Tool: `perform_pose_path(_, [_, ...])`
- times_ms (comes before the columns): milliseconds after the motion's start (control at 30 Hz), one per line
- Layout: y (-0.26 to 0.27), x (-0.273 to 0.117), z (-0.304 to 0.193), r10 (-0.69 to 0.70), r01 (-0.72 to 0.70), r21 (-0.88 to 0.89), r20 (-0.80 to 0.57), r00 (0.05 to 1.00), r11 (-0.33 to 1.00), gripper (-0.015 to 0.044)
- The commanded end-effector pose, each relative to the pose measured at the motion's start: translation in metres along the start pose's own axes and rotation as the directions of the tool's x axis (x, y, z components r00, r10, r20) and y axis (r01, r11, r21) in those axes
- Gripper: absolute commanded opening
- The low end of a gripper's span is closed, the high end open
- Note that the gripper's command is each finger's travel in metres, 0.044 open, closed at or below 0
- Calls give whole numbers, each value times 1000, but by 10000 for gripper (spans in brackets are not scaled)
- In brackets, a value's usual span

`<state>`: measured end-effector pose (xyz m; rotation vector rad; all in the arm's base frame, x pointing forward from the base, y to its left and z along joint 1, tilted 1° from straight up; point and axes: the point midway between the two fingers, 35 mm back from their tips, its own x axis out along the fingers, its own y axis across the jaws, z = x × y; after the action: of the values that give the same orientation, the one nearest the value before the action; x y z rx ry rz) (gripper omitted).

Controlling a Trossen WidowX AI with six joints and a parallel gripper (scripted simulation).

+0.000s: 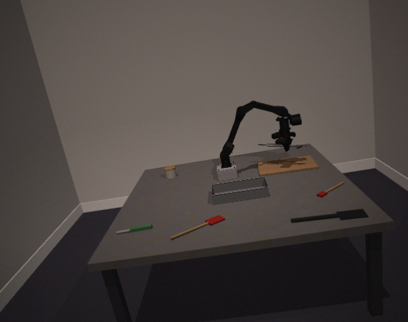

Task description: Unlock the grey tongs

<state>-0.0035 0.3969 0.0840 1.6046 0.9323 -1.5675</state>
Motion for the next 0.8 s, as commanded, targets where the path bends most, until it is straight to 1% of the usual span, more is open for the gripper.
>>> perform_pose_path(0, [-1, 7, 0, -5, 5, -4, 2, 1000, 1000, -150])
perform_pose_path(767, [-1, 44, 0, -4, 4, -5, 2, 1000, 1000, -150])
